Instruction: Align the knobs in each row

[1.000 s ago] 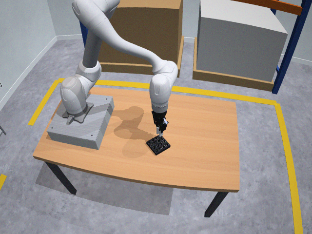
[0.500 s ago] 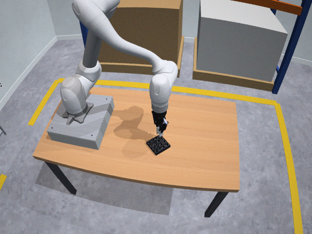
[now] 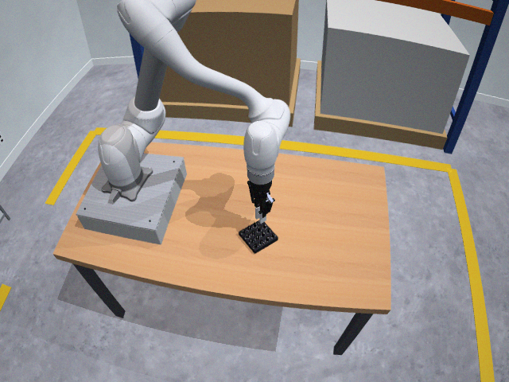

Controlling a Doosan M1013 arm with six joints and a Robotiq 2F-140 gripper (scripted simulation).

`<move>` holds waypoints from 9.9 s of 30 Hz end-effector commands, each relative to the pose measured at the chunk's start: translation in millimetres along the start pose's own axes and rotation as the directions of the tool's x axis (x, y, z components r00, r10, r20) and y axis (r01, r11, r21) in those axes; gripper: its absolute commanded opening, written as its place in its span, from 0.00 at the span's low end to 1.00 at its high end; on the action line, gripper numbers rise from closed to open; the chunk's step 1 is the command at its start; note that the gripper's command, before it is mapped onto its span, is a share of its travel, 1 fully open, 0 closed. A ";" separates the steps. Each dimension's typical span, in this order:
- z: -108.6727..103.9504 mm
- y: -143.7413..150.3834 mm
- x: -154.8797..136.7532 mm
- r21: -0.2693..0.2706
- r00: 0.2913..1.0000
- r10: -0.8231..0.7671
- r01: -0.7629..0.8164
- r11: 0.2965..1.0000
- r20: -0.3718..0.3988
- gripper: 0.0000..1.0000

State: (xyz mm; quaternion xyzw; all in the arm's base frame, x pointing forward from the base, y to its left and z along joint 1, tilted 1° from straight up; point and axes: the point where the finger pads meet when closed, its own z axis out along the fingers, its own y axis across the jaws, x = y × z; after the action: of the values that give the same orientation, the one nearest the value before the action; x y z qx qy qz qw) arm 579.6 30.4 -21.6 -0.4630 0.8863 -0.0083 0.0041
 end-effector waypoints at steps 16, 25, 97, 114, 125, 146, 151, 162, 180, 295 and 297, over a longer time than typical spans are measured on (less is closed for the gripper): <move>1.6 0.0 -0.1 0.000 1.000 0.000 0.000 1.000 0.000 0.12; 8.7 0.0 -0.1 0.000 1.000 0.000 0.000 1.000 0.000 0.12; 13.9 0.0 -0.1 0.000 1.000 0.000 0.000 1.000 0.000 0.05; 13.9 0.0 -0.1 0.000 1.000 0.005 -0.005 1.000 0.000 0.05; 13.9 0.0 0.0 0.000 0.999 0.050 -0.050 0.999 0.000 0.05; 13.9 0.0 0.0 0.000 0.949 0.315 -0.315 0.949 0.000 0.05; 13.9 0.0 0.0 0.000 0.927 0.375 -0.375 0.927 0.000 0.05; 13.9 0.0 0.0 0.000 0.793 0.609 -0.609 0.793 0.000 0.05; 13.9 0.0 0.0 0.000 0.470 0.883 -0.883 0.470 0.000 0.05; -24.1 0.0 0.0 0.000 -0.087 0.996 -0.996 -0.087 0.000 0.12; -24.1 0.0 0.0 0.000 -0.087 0.996 -0.996 -0.087 0.000 0.12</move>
State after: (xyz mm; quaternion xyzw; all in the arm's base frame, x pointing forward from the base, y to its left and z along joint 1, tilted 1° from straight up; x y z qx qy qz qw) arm 579.2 30.6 2.4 0.3407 0.9401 -0.0026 0.0089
